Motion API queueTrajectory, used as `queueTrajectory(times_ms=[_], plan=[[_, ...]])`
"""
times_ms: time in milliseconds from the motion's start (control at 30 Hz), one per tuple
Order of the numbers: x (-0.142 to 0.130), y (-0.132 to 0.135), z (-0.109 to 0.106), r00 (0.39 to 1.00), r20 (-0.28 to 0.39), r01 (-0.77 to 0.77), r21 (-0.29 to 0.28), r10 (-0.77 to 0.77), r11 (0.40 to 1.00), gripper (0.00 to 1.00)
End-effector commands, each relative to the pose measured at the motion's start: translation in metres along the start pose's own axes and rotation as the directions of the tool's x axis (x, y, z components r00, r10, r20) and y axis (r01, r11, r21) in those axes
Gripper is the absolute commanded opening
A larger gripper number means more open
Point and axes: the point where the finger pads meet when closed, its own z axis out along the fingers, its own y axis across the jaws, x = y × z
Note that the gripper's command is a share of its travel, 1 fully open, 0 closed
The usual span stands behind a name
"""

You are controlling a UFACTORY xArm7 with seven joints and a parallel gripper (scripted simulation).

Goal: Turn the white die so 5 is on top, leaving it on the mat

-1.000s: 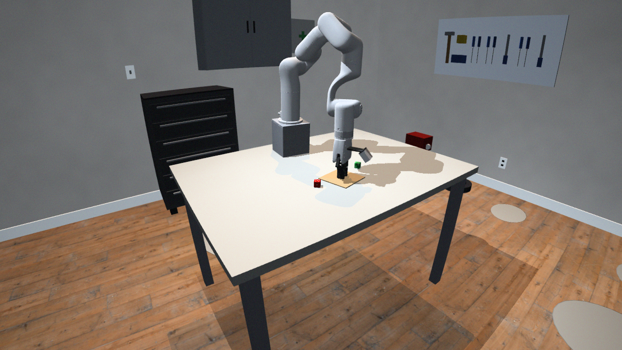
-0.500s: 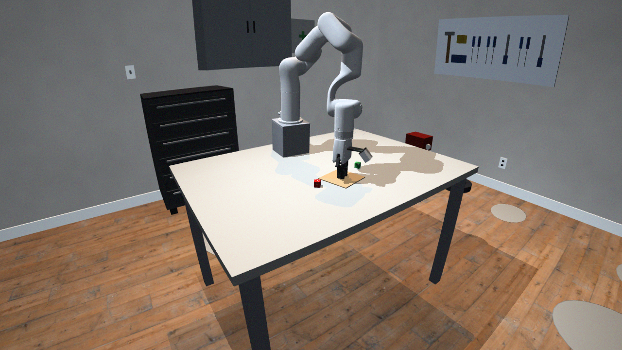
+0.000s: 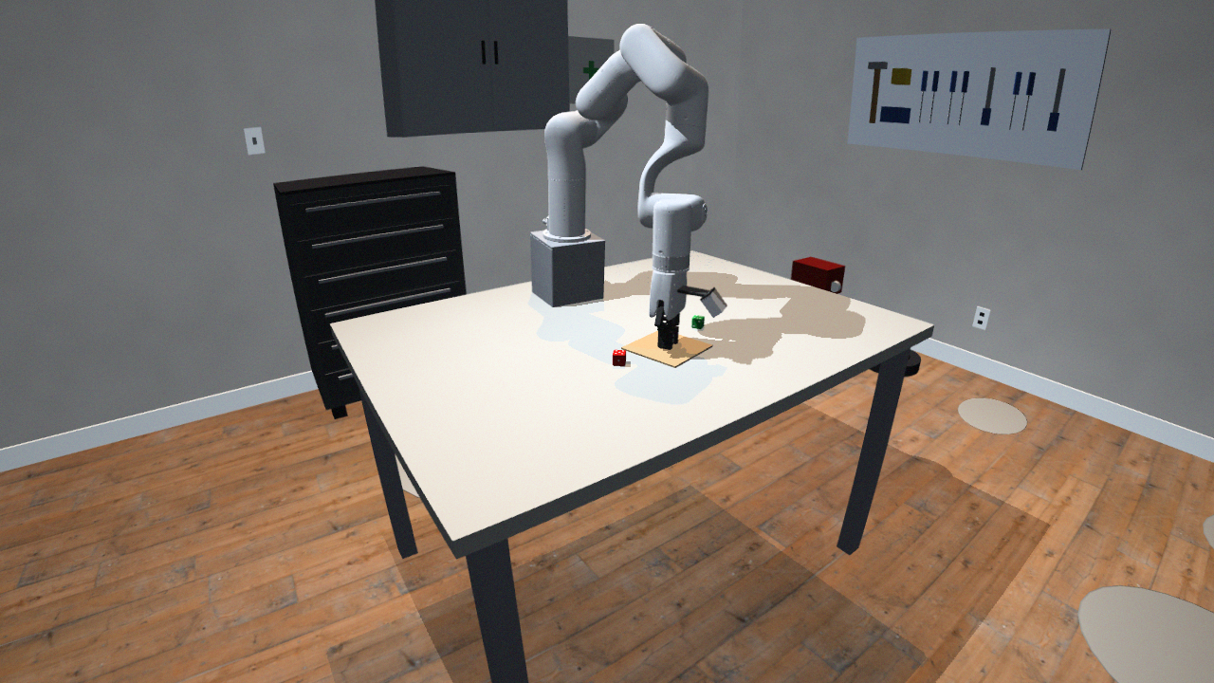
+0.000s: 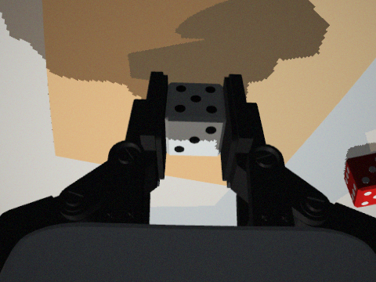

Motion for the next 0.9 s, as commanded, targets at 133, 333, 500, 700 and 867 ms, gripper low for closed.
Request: queueTrajectory(times_ms=[133,333,500,700,867], plan=[[0.001,0.001,-0.005,1.0,-0.003,0.0,-0.001,0.0,1.0,0.21],[0.001,0.001,-0.025,1.0,-0.003,0.0,-0.001,0.0,1.0,0.21],[0.001,0.001,-0.063,1.0,-0.003,0.0,-0.001,0.0,1.0,0.21],[0.001,0.001,-0.096,1.0,-0.003,0.0,-0.001,0.0,1.0,0.21],[0.001,0.001,-0.101,1.0,-0.003,0.0,-0.001,0.0,1.0,0.21]])
